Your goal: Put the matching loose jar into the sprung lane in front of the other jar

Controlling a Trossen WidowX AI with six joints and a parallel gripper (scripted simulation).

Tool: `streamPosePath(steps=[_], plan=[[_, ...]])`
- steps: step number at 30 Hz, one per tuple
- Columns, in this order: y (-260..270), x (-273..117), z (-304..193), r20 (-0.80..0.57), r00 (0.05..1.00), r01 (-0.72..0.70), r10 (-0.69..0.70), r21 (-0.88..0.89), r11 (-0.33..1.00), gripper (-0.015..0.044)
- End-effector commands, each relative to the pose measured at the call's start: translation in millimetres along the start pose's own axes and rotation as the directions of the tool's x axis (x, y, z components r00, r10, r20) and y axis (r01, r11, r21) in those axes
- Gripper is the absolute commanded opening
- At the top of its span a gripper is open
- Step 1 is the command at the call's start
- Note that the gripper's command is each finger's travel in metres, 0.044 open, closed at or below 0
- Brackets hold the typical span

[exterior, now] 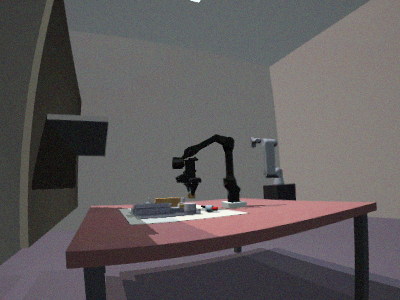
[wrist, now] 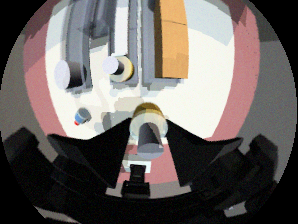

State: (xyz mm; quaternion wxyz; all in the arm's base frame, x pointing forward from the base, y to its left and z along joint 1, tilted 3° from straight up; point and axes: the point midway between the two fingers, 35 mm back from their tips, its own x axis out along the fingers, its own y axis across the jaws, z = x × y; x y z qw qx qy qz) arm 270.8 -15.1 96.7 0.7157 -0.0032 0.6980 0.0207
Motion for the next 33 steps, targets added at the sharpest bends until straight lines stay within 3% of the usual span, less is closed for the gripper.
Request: streamPosePath(steps=[1,9,18,33], plan=[[3.4,-26.5,-0.3,0.017,1.000,-0.010,0.010,-0.024,1.000,0.0000],[6.8,-45.9,-4.8,0.013,1.000,-0.017,0.018,-0.045,0.999,0.0000],[42.3,1.8,18.0,0.015,1.000,-0.020,0.021,-0.082,0.996,0.0000],[45.9,28.5,20.6,0.015,1.000,-0.020,0.022,-0.085,0.996,0.0000]])
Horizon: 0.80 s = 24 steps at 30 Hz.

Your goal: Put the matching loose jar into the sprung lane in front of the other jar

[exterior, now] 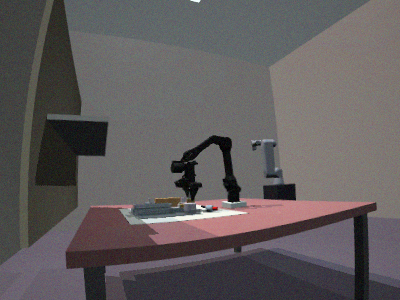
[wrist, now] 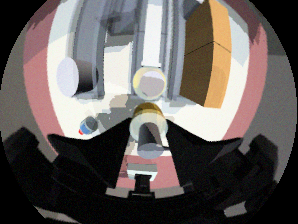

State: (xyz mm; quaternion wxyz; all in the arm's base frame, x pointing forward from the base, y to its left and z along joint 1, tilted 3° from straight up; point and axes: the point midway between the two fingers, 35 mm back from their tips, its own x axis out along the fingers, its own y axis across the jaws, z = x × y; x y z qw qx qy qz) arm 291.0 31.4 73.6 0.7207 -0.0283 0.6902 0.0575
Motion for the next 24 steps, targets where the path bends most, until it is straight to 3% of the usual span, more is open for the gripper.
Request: streamPosePath(steps=[1,24], plan=[[0.7,3.8,-0.5,-0.001,1.000,-0.004,0.004,0.003,1.000,0.0000],[0.7,3.6,7.8,0.000,1.000,-0.004,0.004,0.003,1.000,0.0000]])
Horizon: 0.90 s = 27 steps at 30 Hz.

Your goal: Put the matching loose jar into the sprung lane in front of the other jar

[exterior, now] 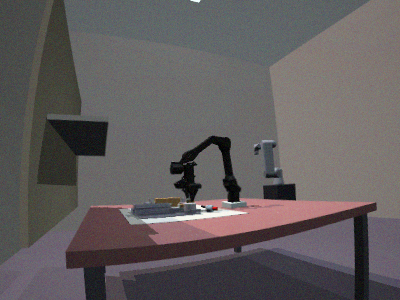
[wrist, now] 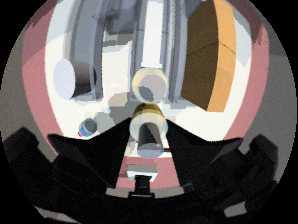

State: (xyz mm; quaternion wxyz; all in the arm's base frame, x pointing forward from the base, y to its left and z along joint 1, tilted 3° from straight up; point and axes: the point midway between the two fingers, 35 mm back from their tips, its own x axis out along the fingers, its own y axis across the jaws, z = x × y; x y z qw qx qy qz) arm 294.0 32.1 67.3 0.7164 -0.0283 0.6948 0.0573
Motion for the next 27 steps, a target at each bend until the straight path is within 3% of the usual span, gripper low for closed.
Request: streamPosePath(steps=[1,27], plan=[[0.6,-2.8,5.3,0.012,1.000,-0.003,0.003,0.002,1.000,0.0000],[0.6,-3.4,15.2,0.013,1.000,-0.003,0.003,0.002,1.000,0.0000]])
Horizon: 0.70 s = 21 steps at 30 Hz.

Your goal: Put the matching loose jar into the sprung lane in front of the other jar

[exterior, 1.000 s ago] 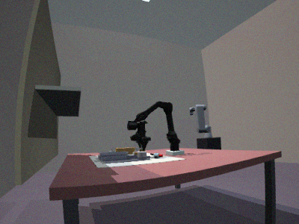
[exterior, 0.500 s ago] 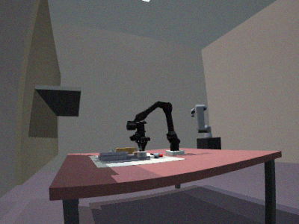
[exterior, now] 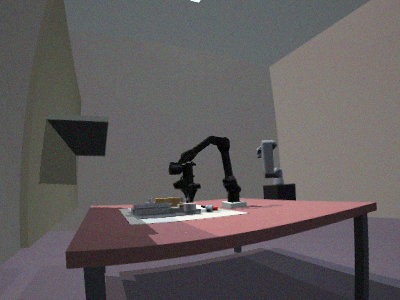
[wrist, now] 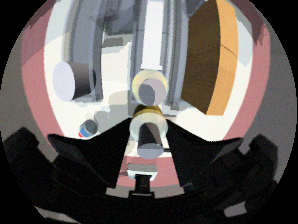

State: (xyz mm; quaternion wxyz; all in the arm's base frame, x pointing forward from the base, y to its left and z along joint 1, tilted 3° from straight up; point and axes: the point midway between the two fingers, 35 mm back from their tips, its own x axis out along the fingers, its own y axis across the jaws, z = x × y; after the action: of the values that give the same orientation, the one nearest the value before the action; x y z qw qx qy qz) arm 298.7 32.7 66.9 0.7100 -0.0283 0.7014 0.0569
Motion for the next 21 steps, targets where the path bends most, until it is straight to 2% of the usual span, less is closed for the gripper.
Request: streamPosePath(steps=[1,21], plan=[[0.6,-4.2,10.8,0.032,0.999,-0.003,0.003,0.001,1.000,0.0000],[0.6,-5.3,18.4,0.032,0.999,-0.003,0.003,0.001,1.000,0.0000]])
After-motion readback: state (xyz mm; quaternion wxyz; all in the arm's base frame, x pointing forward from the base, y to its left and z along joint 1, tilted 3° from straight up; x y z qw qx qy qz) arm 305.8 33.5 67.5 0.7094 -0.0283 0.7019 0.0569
